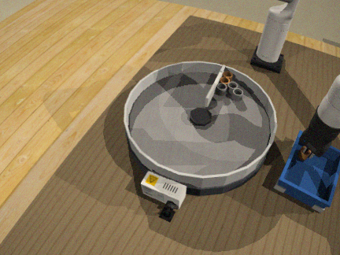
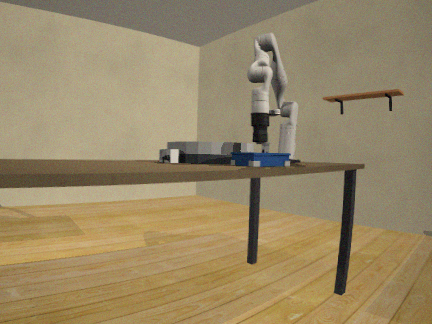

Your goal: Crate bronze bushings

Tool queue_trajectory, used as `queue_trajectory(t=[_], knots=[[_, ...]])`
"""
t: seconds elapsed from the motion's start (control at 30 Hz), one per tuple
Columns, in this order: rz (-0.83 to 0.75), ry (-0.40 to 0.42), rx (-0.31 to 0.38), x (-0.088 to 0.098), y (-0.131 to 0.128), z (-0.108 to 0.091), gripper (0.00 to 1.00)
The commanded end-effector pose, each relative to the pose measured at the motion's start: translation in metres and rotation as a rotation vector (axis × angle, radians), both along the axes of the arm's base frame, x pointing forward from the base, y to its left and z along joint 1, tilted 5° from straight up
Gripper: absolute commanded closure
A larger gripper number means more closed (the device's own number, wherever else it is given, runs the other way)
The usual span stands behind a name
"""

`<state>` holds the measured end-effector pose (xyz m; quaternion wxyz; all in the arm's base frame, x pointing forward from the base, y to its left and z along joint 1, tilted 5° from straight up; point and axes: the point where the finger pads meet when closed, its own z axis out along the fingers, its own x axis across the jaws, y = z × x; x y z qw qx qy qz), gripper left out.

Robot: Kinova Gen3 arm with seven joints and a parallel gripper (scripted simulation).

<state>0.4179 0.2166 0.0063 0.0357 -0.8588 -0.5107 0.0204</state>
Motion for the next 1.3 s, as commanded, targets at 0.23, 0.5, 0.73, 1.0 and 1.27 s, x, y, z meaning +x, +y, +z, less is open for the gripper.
queue_trajectory(t=[0.23,0.5,0.73,1.0,1.27], knots=[[-0.001,-0.005,0.002,0.002,0.000,0.005,0.58],[-0.001,-0.004,0.002,0.002,0.000,0.008,0.58],[-0.001,-0.004,0.002,0.002,0.000,0.011,0.58],[-0.001,-0.004,0.002,0.002,0.000,0.011,0.58],[-0.001,-0.005,0.002,0.006,-0.002,0.066,0.58]])
